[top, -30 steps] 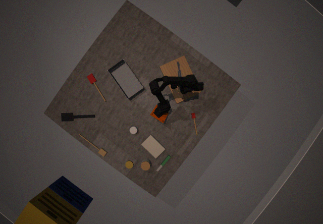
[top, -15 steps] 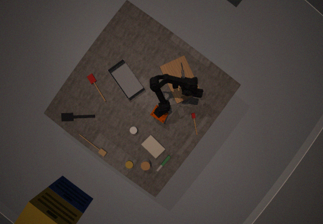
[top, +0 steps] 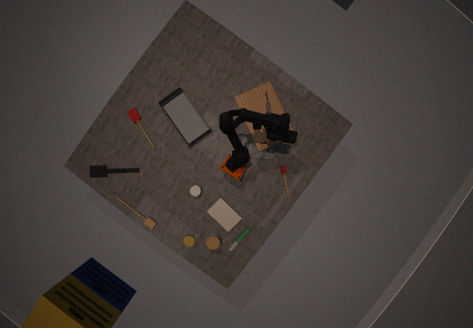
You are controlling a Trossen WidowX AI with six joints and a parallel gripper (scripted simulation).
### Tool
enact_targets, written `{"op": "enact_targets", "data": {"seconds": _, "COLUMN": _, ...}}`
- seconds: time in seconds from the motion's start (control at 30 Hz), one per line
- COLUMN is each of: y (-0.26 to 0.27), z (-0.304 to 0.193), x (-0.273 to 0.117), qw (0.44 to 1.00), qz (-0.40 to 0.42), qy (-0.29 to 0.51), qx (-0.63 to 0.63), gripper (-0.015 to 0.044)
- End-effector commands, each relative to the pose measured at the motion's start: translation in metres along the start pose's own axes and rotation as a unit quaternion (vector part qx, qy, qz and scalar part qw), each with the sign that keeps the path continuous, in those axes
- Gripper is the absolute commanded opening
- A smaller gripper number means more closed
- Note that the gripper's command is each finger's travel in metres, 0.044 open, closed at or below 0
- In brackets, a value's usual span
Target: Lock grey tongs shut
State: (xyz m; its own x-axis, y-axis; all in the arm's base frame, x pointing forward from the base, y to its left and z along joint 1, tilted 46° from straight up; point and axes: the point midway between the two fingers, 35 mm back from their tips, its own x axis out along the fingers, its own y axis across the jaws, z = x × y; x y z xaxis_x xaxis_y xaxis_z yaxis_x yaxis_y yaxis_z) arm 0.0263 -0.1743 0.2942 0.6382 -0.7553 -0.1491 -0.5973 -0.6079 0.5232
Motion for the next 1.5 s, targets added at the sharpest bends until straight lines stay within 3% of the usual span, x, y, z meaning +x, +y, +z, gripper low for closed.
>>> {"op": "enact_targets", "data": {"seconds": 0.0, "y": 0.0, "z": -0.001, "x": 0.0, "qw": 1.0, "qz": 0.002, "qy": 0.004, "qx": -0.001, "gripper": -0.015}}
{"op": "enact_targets", "data": {"seconds": 0.73, "y": -0.003, "z": 0.0, "x": 0.002, "qw": 1.0, "qz": -0.015, "qy": -0.006, "qx": 0.002, "gripper": -0.015}}
{"op": "enact_targets", "data": {"seconds": 1.47, "y": -0.035, "z": 0.013, "x": 0.013, "qw": 0.971, "qz": -0.166, "qy": -0.173, "qx": 0.022, "gripper": -0.015}}
